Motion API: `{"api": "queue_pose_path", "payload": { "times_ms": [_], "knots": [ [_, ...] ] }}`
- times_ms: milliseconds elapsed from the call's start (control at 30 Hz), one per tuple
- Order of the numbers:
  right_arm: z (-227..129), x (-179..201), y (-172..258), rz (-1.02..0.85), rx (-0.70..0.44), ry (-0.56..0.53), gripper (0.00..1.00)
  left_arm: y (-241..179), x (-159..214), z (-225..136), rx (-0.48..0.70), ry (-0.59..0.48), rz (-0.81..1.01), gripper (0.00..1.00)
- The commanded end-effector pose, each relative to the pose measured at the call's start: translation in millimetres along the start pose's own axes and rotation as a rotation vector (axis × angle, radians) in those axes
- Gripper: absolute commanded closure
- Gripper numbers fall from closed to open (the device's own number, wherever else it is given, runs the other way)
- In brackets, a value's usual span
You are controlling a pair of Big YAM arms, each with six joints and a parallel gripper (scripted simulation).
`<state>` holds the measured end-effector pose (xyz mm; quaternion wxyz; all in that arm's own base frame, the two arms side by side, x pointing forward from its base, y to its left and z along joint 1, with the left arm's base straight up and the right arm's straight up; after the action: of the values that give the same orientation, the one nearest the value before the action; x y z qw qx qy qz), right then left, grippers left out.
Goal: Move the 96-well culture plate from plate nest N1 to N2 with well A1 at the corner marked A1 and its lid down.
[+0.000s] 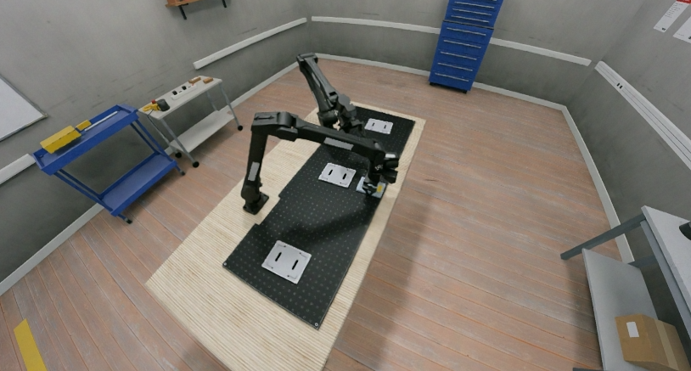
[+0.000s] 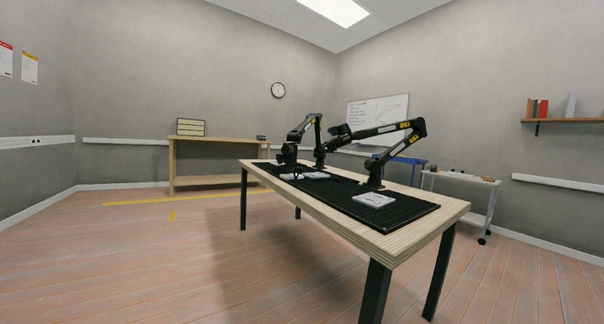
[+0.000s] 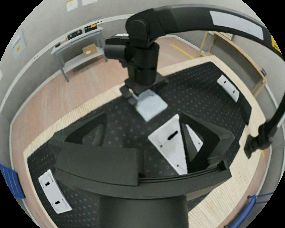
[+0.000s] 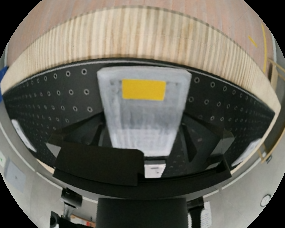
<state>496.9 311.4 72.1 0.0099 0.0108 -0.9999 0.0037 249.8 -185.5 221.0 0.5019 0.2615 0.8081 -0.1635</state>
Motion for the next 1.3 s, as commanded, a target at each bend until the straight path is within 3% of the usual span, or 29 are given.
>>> {"api": "queue_pose_path", "payload": {
  "times_ms": [0,100,200,333,533,1000,1267],
  "knots": [
    [-54.8,-28.6,-6.0,-0.005,-0.044,-0.06,0.0,2.9,-6.4,1.9,-0.006,-0.017,-0.01,0.0],
    [-55.1,-31.0,-6.8,0.02,-0.024,0.021,0.0,2.9,-6.4,1.9,-0.006,-0.017,-0.01,0.0],
    [-65.2,-29.2,-1.2,0.019,-0.017,0.078,0.0,3.3,-30.9,-4.5,-0.007,-0.042,0.01,0.0],
    [-76.1,-27.2,2.9,0.016,-0.018,0.102,0.0,4.0,-65.3,-17.8,-0.006,-0.06,0.036,0.0],
    [-78.3,-27.1,3.5,0.011,-0.018,0.112,0.0,4.0,-87.8,-25.3,-0.003,-0.059,0.046,0.0],
    [-92.7,-26.6,3.1,0.004,-0.028,0.09,0.0,3.3,-104.5,-31.9,0.0,-0.078,0.037,0.0],
    [-94.2,2.6,-0.4,0.019,-0.026,0.002,0.0,3.3,-104.5,-31.9,0.0,-0.078,0.037,0.0]
  ]
}}
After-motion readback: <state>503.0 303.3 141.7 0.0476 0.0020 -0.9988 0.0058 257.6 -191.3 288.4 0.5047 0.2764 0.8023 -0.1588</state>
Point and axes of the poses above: on each arm, the point where the finger pads meet when closed, its own z axis out along the fingers, its own y axis across the jaws, x = y × z, the point moved 5 cm from there along -z, back along the fingers, and after that the axes turned 2 degrees about z, right-handed, at the moved point
